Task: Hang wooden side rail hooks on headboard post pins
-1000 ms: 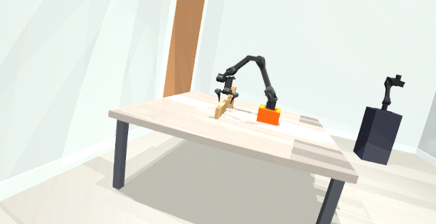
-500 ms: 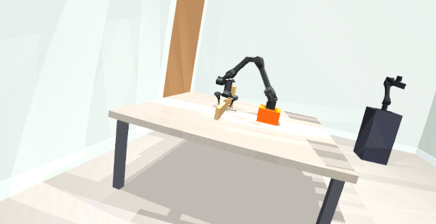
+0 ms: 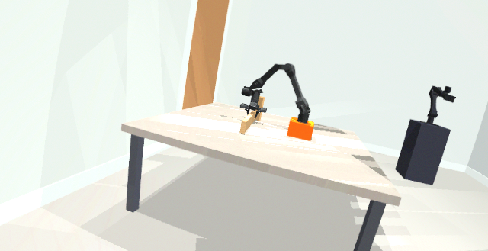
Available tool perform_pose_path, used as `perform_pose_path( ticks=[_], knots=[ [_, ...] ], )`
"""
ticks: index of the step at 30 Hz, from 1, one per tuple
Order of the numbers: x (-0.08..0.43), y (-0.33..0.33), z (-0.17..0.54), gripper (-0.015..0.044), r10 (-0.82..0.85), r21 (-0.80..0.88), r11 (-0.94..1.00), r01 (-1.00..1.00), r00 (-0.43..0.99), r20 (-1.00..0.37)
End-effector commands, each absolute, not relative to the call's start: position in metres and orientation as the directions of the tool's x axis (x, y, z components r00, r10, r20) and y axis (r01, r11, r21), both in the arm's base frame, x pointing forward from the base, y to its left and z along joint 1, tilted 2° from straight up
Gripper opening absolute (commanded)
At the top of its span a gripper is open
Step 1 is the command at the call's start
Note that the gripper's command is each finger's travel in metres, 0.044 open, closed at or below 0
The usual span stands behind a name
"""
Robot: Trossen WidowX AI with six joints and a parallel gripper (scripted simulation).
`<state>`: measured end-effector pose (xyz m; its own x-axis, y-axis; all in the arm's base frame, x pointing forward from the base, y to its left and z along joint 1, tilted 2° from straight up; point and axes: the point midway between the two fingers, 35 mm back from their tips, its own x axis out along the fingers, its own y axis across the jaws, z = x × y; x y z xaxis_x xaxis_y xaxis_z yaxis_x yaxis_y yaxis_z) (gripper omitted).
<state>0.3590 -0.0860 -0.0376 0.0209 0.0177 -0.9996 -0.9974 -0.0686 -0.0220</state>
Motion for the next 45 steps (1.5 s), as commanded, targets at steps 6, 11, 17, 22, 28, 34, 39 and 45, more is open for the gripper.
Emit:
perform_pose_path(
  ticks=[6,11,17,22,28,34,39,45],
  knots=[
    [0.3591,-0.0852,-0.0384,0.0065,0.023,-0.023,-0.068,-0.997,0.021,-1.000],
    [0.3591,-0.0852,-0.0384,0.0000,0.023,-0.023,-0.068,-0.997,0.021,-1.000],
    [0.3592,-0.0851,-0.0377,0.0000,0.023,-0.023,-0.059,-0.998,0.021,-1.000],
    [0.3592,-0.0851,-0.0377,0.0000,0.023,-0.023,-0.059,-0.998,0.021,-1.000],
    [0.3592,-0.0851,-0.0377,0.0000,0.023,-0.022,-0.031,-0.999,0.021,-1.000],
    [0.3591,-0.0851,-0.0377,0.0000,0.023,-0.021,0.033,-0.999,0.022,-1.000],
    [0.3575,-0.0850,-0.0378,0.0000,0.023,-0.019,0.088,-0.996,0.021,-1.000],
    [0.3549,-0.0850,-0.0379,0.0000,0.023,-0.019,0.089,-0.996,0.021,-1.000]
  ],
)
